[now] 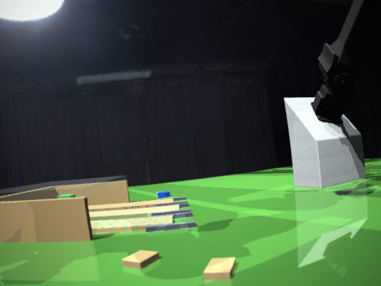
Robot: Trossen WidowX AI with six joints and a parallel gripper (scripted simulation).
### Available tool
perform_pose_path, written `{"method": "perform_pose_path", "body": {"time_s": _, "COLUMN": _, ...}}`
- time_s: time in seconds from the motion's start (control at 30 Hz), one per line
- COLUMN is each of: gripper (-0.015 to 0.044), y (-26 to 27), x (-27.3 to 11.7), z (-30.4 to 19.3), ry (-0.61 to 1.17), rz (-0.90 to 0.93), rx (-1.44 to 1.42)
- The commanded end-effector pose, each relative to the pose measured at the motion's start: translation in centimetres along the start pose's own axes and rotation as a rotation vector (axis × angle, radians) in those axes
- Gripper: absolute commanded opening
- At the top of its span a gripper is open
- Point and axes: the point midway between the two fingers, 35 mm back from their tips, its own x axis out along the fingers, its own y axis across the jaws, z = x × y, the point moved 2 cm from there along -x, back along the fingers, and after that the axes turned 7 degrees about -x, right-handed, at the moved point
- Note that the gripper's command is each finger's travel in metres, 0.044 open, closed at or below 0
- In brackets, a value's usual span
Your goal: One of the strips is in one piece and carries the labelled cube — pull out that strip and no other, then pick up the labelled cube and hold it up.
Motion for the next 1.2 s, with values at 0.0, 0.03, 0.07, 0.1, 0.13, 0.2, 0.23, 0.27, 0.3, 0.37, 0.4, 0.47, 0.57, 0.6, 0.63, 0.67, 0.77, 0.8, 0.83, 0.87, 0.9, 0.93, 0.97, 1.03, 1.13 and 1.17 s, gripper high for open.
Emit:
{"method": "perform_pose_path", "body": {"time_s": 0.0, "gripper": 0.0400, "y": 3.8, "x": 0.9, "z": -4.6, "ry": 0.038, "rz": 0.123, "rx": 0.051}}
{"method": "perform_pose_path", "body": {"time_s": 0.03, "gripper": 0.0400, "y": 4.6, "x": 1.0, "z": -5.8, "ry": 0.049, "rz": 0.152, "rx": 0.068}}
{"method": "perform_pose_path", "body": {"time_s": 0.07, "gripper": 0.0400, "y": 5.7, "x": 1.1, "z": -7.1, "ry": 0.062, "rz": 0.186, "rx": 0.089}}
{"method": "perform_pose_path", "body": {"time_s": 0.1, "gripper": 0.0400, "y": 6.8, "x": 1.1, "z": -8.5, "ry": 0.077, "rz": 0.221, "rx": 0.112}}
{"method": "perform_pose_path", "body": {"time_s": 0.13, "gripper": 0.0400, "y": 7.8, "x": 1.0, "z": -9.9, "ry": 0.093, "rz": 0.256, "rx": 0.136}}
{"method": "perform_pose_path", "body": {"time_s": 0.2, "gripper": 0.0400, "y": 9.7, "x": 0.6, "z": -12.4, "ry": 0.124, "rz": 0.316, "rx": 0.181}}
{"method": "perform_pose_path", "body": {"time_s": 0.23, "gripper": 0.0400, "y": 10.5, "x": 0.4, "z": -13.6, "ry": 0.140, "rz": 0.346, "rx": 0.204}}
{"method": "perform_pose_path", "body": {"time_s": 0.27, "gripper": 0.0400, "y": 11.4, "x": 0.0, "z": -14.8, "ry": 0.158, "rz": 0.375, "rx": 0.229}}
{"method": "perform_pose_path", "body": {"time_s": 0.3, "gripper": 0.0400, "y": 12.3, "x": -0.4, "z": -16.1, "ry": 0.176, "rz": 0.405, "rx": 0.255}}
{"method": "perform_pose_path", "body": {"time_s": 0.37, "gripper": 0.0400, "y": 14.1, "x": -1.4, "z": -18.7, "ry": 0.217, "rz": 0.466, "rx": 0.310}}
{"method": "perform_pose_path", "body": {"time_s": 0.4, "gripper": 0.0400, "y": 15.0, "x": -2.0, "z": -20.0, "ry": 0.239, "rz": 0.496, "rx": 0.340}}
{"method": "perform_pose_path", "body": {"time_s": 0.47, "gripper": 0.0400, "y": 16.7, "x": -3.5, "z": -22.5, "ry": 0.286, "rz": 0.556, "rx": 0.403}}
{"method": "perform_pose_path", "body": {"time_s": 0.57, "gripper": 0.0400, "y": 19.1, "x": -6.2, "z": -26.0, "ry": 0.363, "rz": 0.641, "rx": 0.505}}
{"method": "perform_pose_path", "body": {"time_s": 0.6, "gripper": 0.0400, "y": 19.8, "x": -7.2, "z": -27.1, "ry": 0.390, "rz": 0.668, "rx": 0.540}}
{"method": "perform_pose_path", "body": {"time_s": 0.63, "gripper": 0.0400, "y": 20.5, "x": -8.3, "z": -28.2, "ry": 0.418, "rz": 0.695, "rx": 0.577}}
{"method": "perform_pose_path", "body": {"time_s": 0.67, "gripper": 0.0400, "y": 21.2, "x": -9.4, "z": -29.2, "ry": 0.447, "rz": 0.720, "rx": 0.614}}
{"method": "perform_pose_path", "body": {"time_s": 0.77, "gripper": 0.0400, "y": 23.1, "x": -13.2, "z": -31.9, "ry": 0.537, "rz": 0.794, "rx": 0.732}}
{"method": "perform_pose_path", "body": {"time_s": 0.8, "gripper": 0.0400, "y": 23.6, "x": -14.5, "z": -32.7, "ry": 0.569, "rz": 0.817, "rx": 0.773}}
{"method": "perform_pose_path", "body": {"time_s": 0.83, "gripper": 0.0400, "y": 24.2, "x": -15.9, "z": -33.5, "ry": 0.601, "rz": 0.839, "rx": 0.816}}
{"method": "perform_pose_path", "body": {"time_s": 0.87, "gripper": 0.0400, "y": 24.7, "x": -17.4, "z": -34.1, "ry": 0.635, "rz": 0.861, "rx": 0.859}}
{"method": "perform_pose_path", "body": {"time_s": 0.9, "gripper": 0.0400, "y": 25.1, "x": -18.9, "z": -34.7, "ry": 0.668, "rz": 0.882, "rx": 0.903}}
{"method": "perform_pose_path", "body": {"time_s": 0.93, "gripper": 0.0400, "y": 25.6, "x": -20.4, "z": -35.3, "ry": 0.703, "rz": 0.902, "rx": 0.949}}
{"method": "perform_pose_path", "body": {"time_s": 0.97, "gripper": 0.0400, "y": 26.0, "x": -22.0, "z": -35.7, "ry": 0.738, "rz": 0.921, "rx": 0.995}}
{"method": "perform_pose_path", "body": {"time_s": 1.03, "gripper": 0.0400, "y": 26.6, "x": -25.0, "z": -36.4, "ry": 0.806, "rz": 0.955, "rx": 1.086}}
{"method": "perform_pose_path", "body": {"time_s": 1.13, "gripper": 0.0400, "y": 26.9, "x": -26.5, "z": -36.6, "ry": 0.839, "rz": 0.971, "rx": 1.131}}
{"method": "perform_pose_path", "body": {"time_s": 1.17, "gripper": 0.0400, "y": 26.9, "x": -26.5, "z": -36.6, "ry": 0.839, "rz": 0.971, "rx": 1.131}}
